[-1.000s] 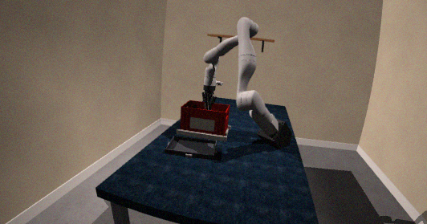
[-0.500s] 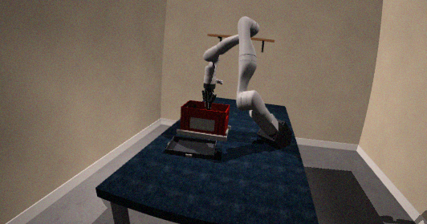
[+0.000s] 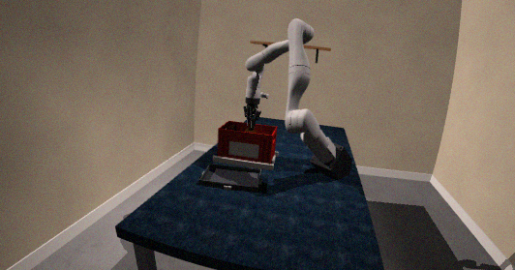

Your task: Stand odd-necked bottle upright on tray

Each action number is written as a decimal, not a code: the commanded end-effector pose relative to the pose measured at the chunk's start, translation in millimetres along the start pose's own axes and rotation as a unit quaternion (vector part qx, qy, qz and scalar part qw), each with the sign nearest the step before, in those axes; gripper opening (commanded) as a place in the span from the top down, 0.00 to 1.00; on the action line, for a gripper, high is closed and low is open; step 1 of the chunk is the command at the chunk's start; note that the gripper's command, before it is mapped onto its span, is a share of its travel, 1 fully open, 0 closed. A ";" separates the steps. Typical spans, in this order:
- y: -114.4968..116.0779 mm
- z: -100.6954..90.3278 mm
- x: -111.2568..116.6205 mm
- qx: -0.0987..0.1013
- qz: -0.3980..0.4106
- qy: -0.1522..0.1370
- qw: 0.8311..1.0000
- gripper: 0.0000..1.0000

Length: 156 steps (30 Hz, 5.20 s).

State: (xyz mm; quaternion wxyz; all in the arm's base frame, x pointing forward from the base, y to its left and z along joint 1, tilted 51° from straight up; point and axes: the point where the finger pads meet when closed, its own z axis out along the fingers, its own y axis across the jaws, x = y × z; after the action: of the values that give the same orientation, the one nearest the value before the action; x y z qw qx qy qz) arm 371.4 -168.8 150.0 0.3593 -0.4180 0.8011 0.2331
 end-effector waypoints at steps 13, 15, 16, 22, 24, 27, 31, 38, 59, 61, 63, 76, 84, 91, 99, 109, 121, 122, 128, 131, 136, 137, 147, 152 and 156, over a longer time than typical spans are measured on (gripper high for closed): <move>-1.2 -9.7 0.3 0.003 0.001 0.001 1.000 1.00; -1.2 -10.1 0.3 0.003 0.001 0.001 1.000 1.00; -1.2 -10.3 0.3 0.003 0.001 0.001 1.000 1.00; -1.2 -10.4 0.2 0.003 0.001 0.001 1.000 1.00; -1.2 -10.4 0.2 0.003 0.001 0.001 1.000 1.00; -1.2 -10.4 0.2 0.003 0.001 0.001 1.000 1.00; -1.2 -10.4 0.2 0.003 0.001 0.001 1.000 1.00; -1.2 -10.4 0.2 0.003 0.001 0.001 1.000 1.00; -1.2 -10.5 0.2 0.003 0.001 0.001 1.000 1.00; -1.2 -10.5 0.2 0.003 0.001 0.001 1.000 1.00; -1.2 -10.8 0.2 0.003 0.001 0.001 1.000 1.00; -1.2 -15.8 0.2 0.003 0.001 0.001 1.000 1.00; -1.2 -23.6 0.2 0.003 0.001 0.001 1.000 1.00; -1.2 -29.6 0.2 0.003 0.001 0.001 1.000 1.00; -1.2 -39.1 0.2 0.003 0.001 0.001 1.000 1.00; -1.2 -46.6 0.2 0.003 0.001 0.001 1.000 1.00; -1.1 -51.0 0.2 0.003 0.001 0.001 1.000 1.00; -1.1 -51.1 0.2 0.003 0.001 0.001 1.000 1.00; -1.1 -51.1 0.2 0.003 0.001 0.001 1.000 1.00; -1.1 -51.1 0.2 0.003 0.001 0.001 1.000 1.00; -1.1 -51.1 0.2 0.003 0.001 0.001 1.000 1.00; -1.1 -51.1 0.2 0.003 0.001 0.001 1.000 1.00; -1.1 -51.1 0.2 0.003 0.001 0.001 1.000 1.00; -1.1 -51.1 0.2 0.003 0.001 0.001 1.000 1.00; -1.1 -51.1 0.2 0.003 0.001 0.001 1.000 1.00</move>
State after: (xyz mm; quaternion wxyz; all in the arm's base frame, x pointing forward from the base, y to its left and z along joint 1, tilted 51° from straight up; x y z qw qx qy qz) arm 352.8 -203.3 181.9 0.3595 -0.4167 0.8022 0.2314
